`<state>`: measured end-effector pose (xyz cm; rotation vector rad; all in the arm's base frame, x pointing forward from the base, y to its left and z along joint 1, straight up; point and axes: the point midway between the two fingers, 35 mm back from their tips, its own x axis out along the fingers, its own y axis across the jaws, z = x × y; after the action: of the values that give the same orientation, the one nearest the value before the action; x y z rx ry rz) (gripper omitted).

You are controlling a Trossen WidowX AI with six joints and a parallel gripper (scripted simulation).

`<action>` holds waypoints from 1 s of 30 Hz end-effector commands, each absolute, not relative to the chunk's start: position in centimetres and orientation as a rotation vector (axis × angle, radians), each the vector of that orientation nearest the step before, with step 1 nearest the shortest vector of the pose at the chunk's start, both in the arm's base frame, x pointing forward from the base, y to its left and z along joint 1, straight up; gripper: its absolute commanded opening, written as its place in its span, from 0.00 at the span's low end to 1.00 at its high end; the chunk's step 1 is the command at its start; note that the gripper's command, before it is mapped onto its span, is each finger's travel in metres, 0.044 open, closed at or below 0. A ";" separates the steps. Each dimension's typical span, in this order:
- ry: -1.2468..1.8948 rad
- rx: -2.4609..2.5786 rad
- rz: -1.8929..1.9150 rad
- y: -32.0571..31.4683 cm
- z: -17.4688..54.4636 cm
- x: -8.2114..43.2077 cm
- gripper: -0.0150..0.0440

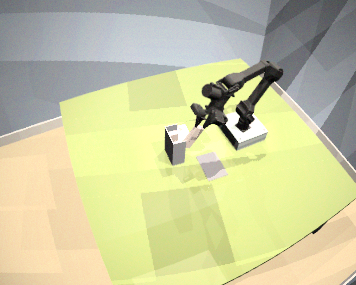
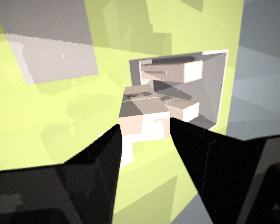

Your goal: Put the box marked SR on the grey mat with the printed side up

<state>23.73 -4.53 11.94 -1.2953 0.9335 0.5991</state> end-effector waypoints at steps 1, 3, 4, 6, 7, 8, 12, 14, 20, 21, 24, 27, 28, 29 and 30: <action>0.936 -1.293 0.595 -4.4 11.9 23.2 0.51; 0.937 -1.293 0.595 -4.4 11.9 22.8 0.51; 0.937 -1.293 0.595 -4.3 11.9 22.7 0.51; 0.937 -1.293 0.595 -4.2 11.8 22.4 0.51; 0.937 -1.293 0.595 -4.2 11.8 22.2 0.51; 0.937 -1.293 0.595 -4.2 11.8 22.0 0.51; 0.937 -1.293 0.596 -4.0 11.7 21.5 0.51; 0.937 -1.293 0.596 -4.1 11.7 21.5 0.51; 0.938 -1.293 0.596 -5.0 11.7 21.3 0.51; 0.938 -1.294 0.596 -5.2 11.7 21.2 0.51; 0.938 -1.294 0.595 -5.4 11.7 21.1 0.51; 0.938 -1.294 0.595 -5.5 11.3 21.2 0.51; 0.938 -1.294 0.595 -5.5 11.1 21.2 0.51; 0.938 -1.294 0.595 -5.5 11.0 21.2 0.51; 0.938 -1.294 0.595 -5.5 10.8 21.2 0.51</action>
<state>21.17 -5.48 11.17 -1.2914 0.9420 0.5925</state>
